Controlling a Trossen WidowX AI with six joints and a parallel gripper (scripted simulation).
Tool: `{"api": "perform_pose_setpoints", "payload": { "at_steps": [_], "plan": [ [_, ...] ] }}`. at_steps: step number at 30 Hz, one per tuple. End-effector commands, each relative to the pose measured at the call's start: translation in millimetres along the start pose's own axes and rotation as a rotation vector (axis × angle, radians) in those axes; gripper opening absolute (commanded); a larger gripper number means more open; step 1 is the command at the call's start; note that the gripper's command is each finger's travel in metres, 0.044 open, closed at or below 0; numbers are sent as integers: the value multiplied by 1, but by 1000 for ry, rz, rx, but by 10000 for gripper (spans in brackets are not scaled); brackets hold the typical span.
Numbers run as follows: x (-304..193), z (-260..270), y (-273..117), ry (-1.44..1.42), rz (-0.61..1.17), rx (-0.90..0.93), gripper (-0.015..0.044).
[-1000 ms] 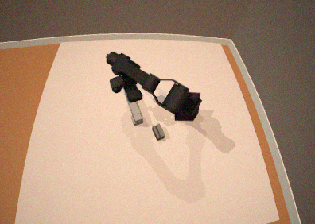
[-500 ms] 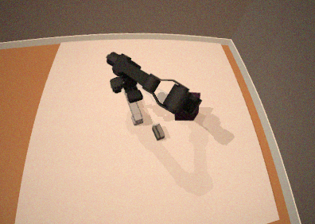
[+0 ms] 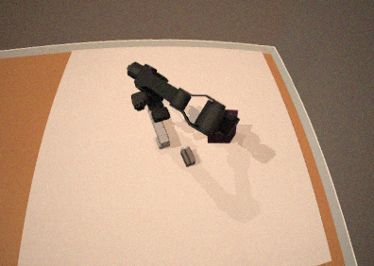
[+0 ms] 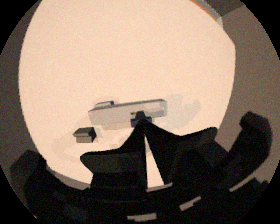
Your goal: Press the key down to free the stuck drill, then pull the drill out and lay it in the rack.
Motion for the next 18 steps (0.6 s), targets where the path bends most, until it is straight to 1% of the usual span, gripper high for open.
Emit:
{"api": "perform_pose_setpoints", "payload": {
  "at_steps": [1, 15, 18],
  "plan": [
    [-6, 0, 15, 5, 29, 18, 0],
    [-7, 0, 23, 5, 29, 18, 0],
    [-5, -2, 10, 5, 30, 17, 79]
  ]
}}
Point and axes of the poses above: the point midway between the two fingers, 35 mm back from their tips, its own y axis out along the fingers, its own z axis across the jaws, x = y × z, the point moved 2 cm from there along -y, back along the fingers, and after that the axes turned 12 degrees about -y, right-handed, at the moved point
